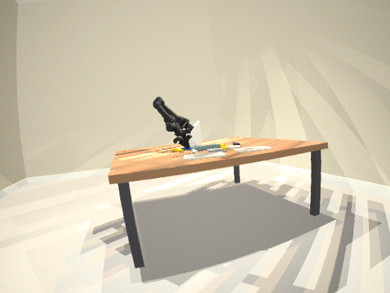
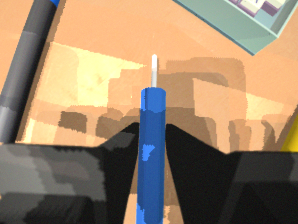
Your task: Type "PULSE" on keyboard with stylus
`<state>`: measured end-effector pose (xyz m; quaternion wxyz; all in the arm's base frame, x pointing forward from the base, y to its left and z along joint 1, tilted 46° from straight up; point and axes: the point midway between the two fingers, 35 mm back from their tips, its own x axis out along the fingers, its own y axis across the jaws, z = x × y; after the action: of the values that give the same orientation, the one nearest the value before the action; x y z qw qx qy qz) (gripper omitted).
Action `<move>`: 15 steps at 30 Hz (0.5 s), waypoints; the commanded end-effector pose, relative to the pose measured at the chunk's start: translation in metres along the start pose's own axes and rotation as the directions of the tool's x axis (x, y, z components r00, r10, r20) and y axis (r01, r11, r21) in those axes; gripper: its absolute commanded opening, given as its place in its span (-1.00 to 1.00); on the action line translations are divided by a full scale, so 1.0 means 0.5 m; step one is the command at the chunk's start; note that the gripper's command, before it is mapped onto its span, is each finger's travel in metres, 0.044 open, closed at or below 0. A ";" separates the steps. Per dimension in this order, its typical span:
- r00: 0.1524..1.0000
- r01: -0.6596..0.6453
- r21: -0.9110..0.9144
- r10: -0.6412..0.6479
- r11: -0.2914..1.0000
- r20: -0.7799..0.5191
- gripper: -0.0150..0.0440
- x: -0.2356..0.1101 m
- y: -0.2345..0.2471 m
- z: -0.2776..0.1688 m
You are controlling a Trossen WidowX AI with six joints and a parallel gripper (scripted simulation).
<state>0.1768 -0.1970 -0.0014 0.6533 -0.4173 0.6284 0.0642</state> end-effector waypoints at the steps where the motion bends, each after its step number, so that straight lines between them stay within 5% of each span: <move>1: 1.000 0.002 0.002 -0.002 1.000 -0.001 -0.49 -0.011 -0.003 0.007; 15: 1.000 0.000 0.003 0.000 1.000 0.003 -0.49 -0.086 -0.001 0.050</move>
<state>0.1863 -0.1653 0.0271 0.6540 -0.4159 0.6282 0.0681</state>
